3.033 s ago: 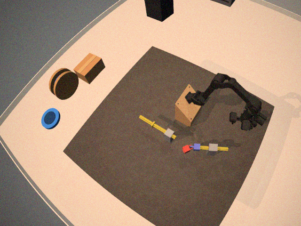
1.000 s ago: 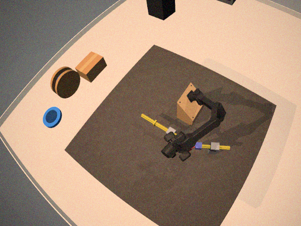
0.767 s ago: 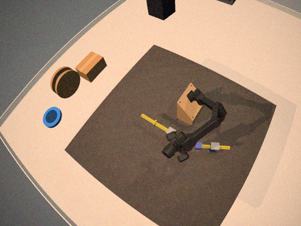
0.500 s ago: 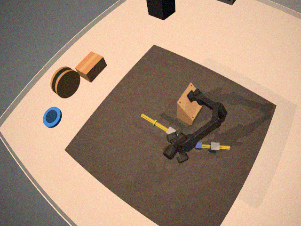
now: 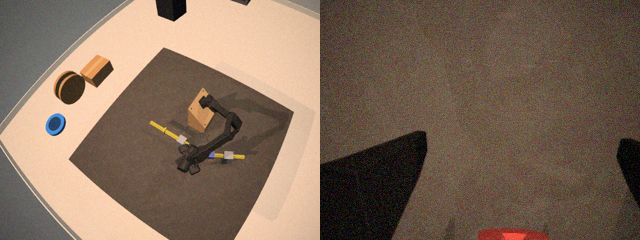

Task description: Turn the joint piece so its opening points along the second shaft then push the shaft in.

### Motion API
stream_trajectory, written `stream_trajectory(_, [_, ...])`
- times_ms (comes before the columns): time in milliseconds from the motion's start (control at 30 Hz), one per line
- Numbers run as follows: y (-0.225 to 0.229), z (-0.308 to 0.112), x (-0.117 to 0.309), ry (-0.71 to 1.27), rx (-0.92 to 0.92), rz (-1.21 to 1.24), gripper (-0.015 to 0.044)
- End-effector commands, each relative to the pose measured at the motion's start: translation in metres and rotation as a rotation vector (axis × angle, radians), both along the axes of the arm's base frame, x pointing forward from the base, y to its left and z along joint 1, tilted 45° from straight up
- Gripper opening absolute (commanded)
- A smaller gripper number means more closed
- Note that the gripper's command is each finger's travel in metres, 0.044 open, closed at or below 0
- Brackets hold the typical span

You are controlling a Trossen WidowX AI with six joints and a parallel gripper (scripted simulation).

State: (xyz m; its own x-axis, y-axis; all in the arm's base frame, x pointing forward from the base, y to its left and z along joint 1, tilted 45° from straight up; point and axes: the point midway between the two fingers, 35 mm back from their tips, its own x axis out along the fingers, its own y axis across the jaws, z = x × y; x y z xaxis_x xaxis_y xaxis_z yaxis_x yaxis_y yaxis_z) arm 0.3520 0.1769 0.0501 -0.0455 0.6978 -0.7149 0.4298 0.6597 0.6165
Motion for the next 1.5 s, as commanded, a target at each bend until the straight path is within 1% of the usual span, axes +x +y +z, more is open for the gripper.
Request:
stream_trajectory(0, [0.003, 0.005, -0.009, -0.002, -0.002, -0.005, 0.044])
stream_trajectory(467, [0.015, 0.023, -0.058, 0.001, 0.0, -0.005, 0.044])
stream_trajectory(1233, [0.037, 0.002, -0.061, 0.001, 0.001, -0.005, 0.044])
stream_trajectory(1467, [0.037, 0.002, -0.061, 0.001, 0.001, -0.005, 0.0256])
